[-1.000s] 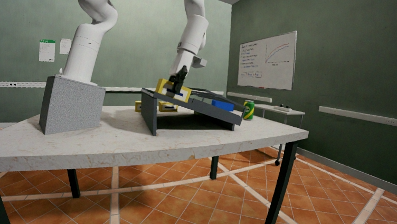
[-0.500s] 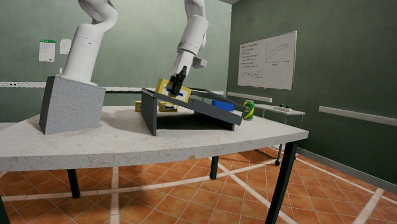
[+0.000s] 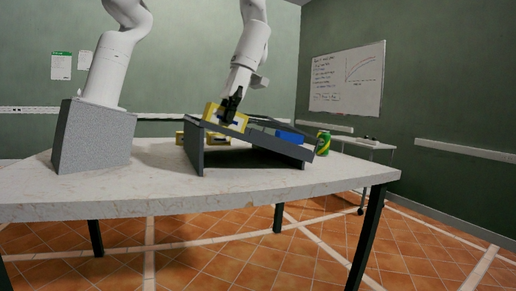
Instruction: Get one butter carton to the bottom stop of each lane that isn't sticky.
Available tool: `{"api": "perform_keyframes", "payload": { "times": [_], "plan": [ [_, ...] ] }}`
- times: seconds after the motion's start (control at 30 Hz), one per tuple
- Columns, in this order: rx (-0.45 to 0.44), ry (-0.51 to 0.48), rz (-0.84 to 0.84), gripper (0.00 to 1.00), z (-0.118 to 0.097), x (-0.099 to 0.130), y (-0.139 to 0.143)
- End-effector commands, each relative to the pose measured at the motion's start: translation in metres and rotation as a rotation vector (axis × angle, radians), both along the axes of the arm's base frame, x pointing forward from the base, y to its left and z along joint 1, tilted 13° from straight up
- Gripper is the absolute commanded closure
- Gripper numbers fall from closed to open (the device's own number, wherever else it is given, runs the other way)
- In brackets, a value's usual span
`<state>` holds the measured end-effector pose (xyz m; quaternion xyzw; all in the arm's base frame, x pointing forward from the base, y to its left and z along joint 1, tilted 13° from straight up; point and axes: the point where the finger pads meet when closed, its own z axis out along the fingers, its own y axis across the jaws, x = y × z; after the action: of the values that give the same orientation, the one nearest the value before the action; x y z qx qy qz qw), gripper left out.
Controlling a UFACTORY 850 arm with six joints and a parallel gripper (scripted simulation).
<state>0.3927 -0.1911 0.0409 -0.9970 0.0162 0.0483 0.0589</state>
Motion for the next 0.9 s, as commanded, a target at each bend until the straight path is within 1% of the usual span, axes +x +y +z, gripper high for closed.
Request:
{"api": "perform_keyframes", "payload": {
  "times": [0.0,0.4,0.43,0.87],
  "plan": [
    [-0.001,-0.001,0.0,1.0,0.0,0.001,0.0],
    [-0.001,-0.001,0.0,1.0,0.0,0.001,0.0],
    [0.0,0.001,-0.001,1.0,0.028,0.003,-0.004],
    [0.0,0.001,-0.001,1.0,0.028,0.003,-0.004]
  ]
}}
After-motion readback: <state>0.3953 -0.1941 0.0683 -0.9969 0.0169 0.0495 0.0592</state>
